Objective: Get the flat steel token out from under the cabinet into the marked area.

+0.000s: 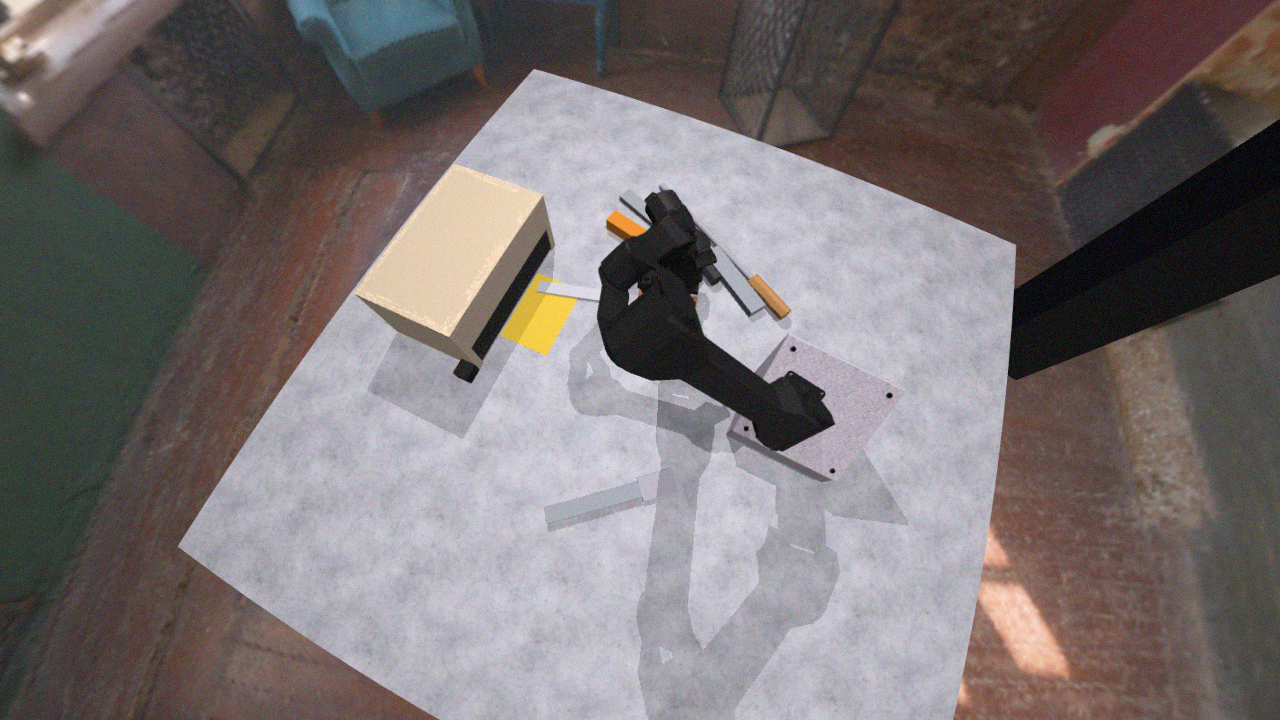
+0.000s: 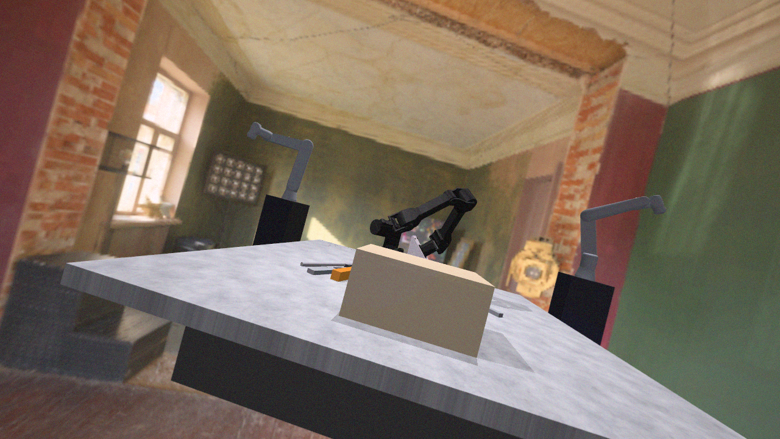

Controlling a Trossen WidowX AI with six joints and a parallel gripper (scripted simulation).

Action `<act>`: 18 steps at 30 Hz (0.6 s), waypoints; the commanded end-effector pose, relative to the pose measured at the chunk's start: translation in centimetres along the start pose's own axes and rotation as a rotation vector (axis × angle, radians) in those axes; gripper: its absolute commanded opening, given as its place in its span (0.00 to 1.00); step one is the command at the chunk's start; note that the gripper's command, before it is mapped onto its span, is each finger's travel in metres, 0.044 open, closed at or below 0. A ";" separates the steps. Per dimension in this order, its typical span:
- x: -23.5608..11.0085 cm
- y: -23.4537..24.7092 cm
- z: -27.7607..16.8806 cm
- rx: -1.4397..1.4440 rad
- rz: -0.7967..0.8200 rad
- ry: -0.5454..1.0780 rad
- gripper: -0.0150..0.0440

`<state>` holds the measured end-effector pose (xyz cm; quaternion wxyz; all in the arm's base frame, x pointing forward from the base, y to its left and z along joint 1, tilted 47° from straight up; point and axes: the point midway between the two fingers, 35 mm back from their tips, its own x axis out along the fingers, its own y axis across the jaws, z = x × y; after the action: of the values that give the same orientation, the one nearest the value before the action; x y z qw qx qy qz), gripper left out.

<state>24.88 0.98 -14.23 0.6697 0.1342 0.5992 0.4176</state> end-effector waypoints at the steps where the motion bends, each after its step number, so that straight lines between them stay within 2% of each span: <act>1: -0.1 -0.1 -0.4 0.004 0.001 0.003 0.25; 9: 0.0 0.0 -0.1 0.000 0.000 0.001 0.59; 12: 0.0 0.0 -0.1 0.000 0.000 0.001 0.59; 15: 0.0 0.0 -0.1 0.001 0.003 0.004 0.71; 18: 0.0 0.0 -0.1 0.001 0.003 0.004 0.71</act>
<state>24.79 0.93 -14.22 0.6688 0.1347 0.6000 0.4177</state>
